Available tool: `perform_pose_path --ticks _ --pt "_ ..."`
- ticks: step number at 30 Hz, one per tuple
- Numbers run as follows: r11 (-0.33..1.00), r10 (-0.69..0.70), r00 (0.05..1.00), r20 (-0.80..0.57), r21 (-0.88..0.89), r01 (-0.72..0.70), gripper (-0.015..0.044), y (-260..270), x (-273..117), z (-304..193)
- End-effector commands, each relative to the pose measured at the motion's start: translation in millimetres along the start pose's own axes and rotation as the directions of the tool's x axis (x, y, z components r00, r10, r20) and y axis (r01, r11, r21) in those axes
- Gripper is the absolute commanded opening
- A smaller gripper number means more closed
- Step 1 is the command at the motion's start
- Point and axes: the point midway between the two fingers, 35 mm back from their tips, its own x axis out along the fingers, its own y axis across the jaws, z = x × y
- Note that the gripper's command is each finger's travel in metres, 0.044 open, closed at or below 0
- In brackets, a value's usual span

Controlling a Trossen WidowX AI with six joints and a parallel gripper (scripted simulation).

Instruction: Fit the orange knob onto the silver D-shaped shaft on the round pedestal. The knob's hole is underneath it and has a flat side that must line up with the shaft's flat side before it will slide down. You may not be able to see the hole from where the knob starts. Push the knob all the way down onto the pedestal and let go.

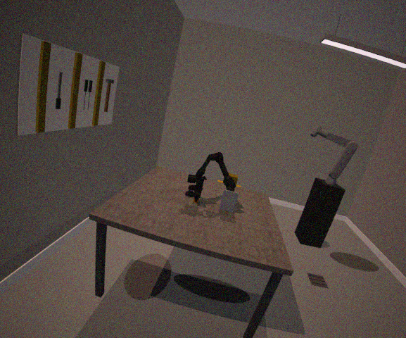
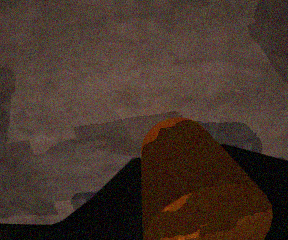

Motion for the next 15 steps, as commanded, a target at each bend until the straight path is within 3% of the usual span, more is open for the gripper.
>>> perform_pose_path --ticks 1,15 --pt "1.0 0.005 1.0 0.007 -0.001 -0.005 0.0 3.6 -14.0 5.0" --pt "1.0 0.014 1.0 0.006 -0.002 -0.014 0.0 16.1 -108.1 10.7"
